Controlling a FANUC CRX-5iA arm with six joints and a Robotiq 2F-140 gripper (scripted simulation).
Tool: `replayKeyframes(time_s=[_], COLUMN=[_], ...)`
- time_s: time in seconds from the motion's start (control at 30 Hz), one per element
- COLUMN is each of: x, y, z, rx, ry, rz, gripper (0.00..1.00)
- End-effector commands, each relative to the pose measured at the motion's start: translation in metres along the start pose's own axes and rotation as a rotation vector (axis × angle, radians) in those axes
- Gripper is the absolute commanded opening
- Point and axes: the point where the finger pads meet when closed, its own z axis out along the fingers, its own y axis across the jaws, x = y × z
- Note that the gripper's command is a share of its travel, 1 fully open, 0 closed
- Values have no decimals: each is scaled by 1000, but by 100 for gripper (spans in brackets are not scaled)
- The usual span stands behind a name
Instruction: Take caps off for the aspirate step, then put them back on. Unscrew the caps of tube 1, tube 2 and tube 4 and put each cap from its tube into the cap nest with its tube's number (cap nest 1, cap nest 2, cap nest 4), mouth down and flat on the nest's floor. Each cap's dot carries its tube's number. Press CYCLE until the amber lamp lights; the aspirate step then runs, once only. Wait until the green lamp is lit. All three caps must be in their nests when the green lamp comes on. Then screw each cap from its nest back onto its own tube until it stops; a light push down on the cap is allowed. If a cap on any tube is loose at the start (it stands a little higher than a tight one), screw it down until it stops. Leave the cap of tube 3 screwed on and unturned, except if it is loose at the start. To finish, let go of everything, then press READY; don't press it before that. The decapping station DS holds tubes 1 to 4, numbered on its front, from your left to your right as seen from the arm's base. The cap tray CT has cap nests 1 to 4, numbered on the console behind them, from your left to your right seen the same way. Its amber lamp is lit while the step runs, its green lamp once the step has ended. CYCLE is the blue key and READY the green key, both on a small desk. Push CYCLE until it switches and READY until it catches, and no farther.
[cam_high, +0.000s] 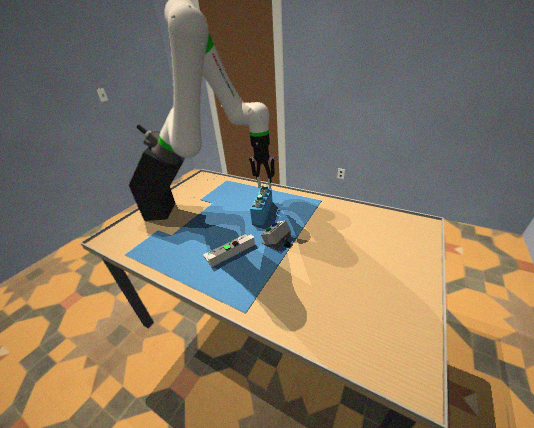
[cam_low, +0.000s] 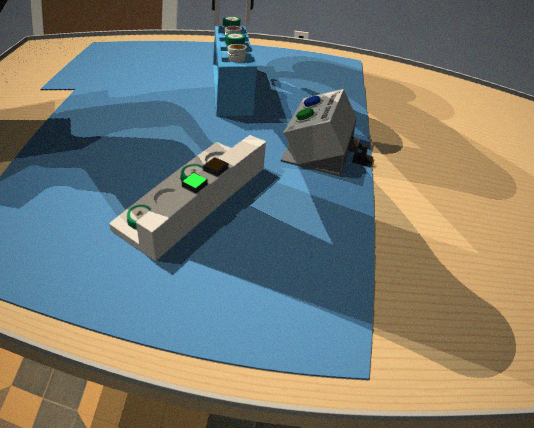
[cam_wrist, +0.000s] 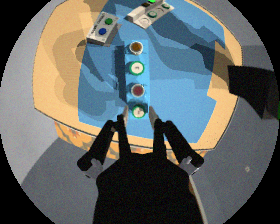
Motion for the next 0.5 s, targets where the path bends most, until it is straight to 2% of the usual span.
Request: replayKeyframes(time_s=[0.0,0.17,0.23,0.47], x=[0,0,0,0], y=[0,0,0,0], z=[0,0,0,0], rx=[-22,-21,-19,-19], ry=[-25,-28,-30,-30], rz=[-277,-458,-589,-589], gripper=[35,35,35,35])
